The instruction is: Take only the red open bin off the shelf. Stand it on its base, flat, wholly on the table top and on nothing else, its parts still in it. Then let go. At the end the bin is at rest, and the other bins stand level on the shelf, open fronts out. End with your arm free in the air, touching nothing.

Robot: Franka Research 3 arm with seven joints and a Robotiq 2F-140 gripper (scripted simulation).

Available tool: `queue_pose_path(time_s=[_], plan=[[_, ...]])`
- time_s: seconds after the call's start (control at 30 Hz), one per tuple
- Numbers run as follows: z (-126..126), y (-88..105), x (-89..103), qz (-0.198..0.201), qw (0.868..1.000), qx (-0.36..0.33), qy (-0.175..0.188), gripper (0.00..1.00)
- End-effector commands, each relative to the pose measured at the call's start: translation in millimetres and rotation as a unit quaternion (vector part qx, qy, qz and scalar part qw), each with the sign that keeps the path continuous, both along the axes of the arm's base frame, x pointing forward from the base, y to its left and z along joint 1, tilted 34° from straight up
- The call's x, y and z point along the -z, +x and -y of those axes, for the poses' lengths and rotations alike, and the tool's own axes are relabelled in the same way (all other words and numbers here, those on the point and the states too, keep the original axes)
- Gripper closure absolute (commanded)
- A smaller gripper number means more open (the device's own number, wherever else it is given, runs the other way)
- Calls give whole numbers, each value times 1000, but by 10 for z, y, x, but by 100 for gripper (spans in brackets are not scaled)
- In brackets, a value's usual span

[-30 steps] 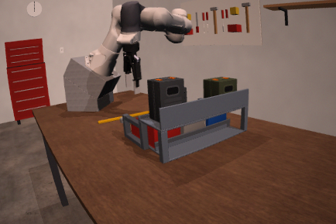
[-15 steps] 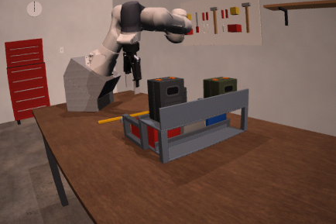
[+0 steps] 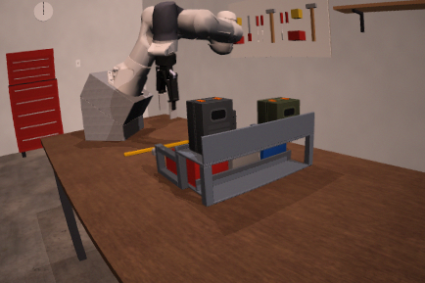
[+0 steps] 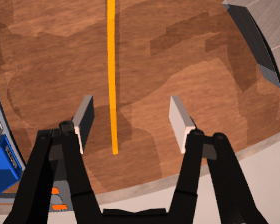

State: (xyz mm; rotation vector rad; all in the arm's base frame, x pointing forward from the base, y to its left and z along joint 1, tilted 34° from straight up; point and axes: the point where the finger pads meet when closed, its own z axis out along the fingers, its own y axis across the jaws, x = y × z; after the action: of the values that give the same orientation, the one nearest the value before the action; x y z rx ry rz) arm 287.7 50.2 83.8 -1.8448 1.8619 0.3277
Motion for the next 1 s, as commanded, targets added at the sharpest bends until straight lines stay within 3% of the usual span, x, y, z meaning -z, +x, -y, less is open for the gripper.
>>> queue_pose_path(time_s=[0.0,0.33,0.37,0.5,0.9,0.93,0.97], plan=[[-2,-4,0,95,993,61,-38,43],[-2,-4,0,95,993,61,-38,43],[0,-1,0,19,1000,12,-8,43],[-2,-4,0,95,993,61,-38,43],[-2,-4,0,95,993,61,-38,43],[0,-1,0,19,1000,12,-8,43],[-1,-2,0,38,999,25,-15,43]])
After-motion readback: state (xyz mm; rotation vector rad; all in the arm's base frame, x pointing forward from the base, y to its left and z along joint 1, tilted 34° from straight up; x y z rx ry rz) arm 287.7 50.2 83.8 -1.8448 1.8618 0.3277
